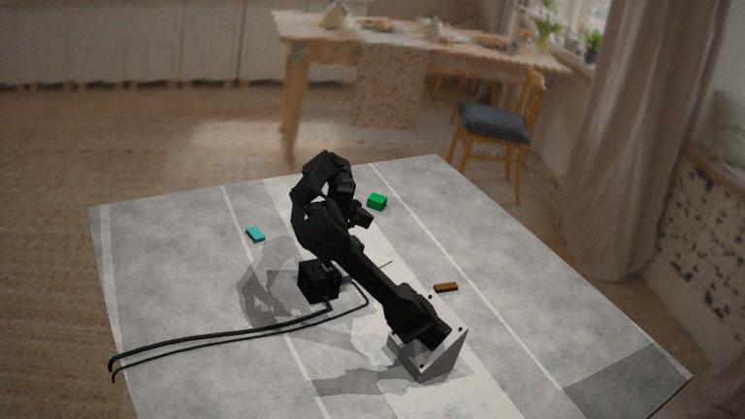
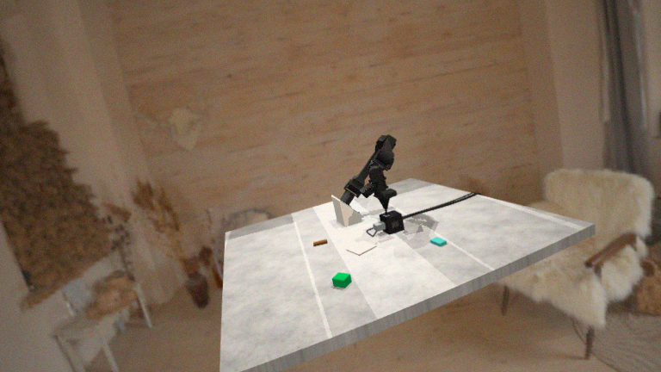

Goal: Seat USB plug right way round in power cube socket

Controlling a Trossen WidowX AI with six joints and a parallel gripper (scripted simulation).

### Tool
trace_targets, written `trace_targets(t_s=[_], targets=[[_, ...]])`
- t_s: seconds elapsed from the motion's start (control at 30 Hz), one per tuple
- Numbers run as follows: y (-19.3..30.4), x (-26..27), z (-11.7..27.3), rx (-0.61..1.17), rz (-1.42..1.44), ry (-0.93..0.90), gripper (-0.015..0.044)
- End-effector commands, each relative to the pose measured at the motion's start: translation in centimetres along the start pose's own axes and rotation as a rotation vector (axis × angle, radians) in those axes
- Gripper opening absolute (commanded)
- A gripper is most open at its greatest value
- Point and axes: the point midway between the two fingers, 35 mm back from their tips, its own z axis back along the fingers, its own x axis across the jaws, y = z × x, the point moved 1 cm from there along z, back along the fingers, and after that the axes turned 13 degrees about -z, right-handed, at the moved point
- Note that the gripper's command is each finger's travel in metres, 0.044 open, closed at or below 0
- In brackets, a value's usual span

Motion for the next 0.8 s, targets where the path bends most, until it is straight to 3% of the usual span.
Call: trace_targets(t_s=[0.0,0.4,0.53,0.77], targets=[[0.15,-0.03,-0.27,0.003,0.002,0.005,0.0000],[0.15,-0.03,-0.27,0.003,0.002,0.005,0.0000],[0.00,0.01,-0.01,0.001,0.000,-0.001,0.0095],[0.00,0.01,-0.01,0.001,0.000,-0.001,0.0095]])
